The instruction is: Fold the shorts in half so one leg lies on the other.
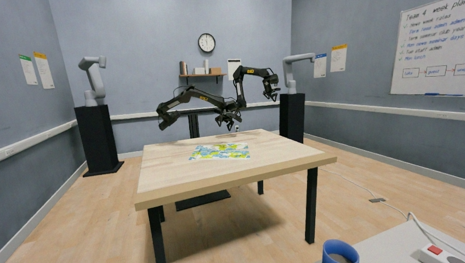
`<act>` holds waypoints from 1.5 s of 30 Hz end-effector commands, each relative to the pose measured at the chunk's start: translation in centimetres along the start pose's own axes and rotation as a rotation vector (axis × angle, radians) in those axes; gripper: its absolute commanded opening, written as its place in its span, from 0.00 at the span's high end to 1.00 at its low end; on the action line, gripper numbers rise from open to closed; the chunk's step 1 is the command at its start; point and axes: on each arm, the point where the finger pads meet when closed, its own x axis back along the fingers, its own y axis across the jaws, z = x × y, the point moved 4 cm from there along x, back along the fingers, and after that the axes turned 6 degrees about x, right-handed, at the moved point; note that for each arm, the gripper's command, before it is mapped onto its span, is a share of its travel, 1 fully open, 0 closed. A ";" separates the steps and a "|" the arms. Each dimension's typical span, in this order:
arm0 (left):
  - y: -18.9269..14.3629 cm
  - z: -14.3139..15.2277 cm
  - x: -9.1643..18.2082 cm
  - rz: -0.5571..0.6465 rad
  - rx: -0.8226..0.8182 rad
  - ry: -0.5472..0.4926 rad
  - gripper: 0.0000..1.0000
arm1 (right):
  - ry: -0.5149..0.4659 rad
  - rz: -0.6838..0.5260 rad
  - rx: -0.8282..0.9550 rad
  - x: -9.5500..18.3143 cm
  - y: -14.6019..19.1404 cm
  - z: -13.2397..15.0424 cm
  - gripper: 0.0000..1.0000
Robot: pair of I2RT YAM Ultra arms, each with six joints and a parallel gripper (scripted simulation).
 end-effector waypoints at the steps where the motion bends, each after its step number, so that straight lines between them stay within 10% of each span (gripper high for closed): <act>1: 0.1 -0.3 0.2 0.004 0.013 -0.010 0.00 | -0.013 -0.001 -0.015 0.6 -0.3 -0.6 0.00; 17: 0.1 -0.3 0.2 0.004 0.013 -0.010 0.00 | -0.013 -0.001 -0.015 0.6 -0.3 -0.6 0.00; 18: -0.4 0.5 -0.7 -0.013 -0.012 0.002 0.44 | -0.041 0.006 0.012 1.9 -0.3 -0.6 0.44; 45: -8.1 7.4 -5.0 0.113 0.011 0.097 0.44 | -0.037 -0.169 0.128 3.6 1.1 1.6 0.44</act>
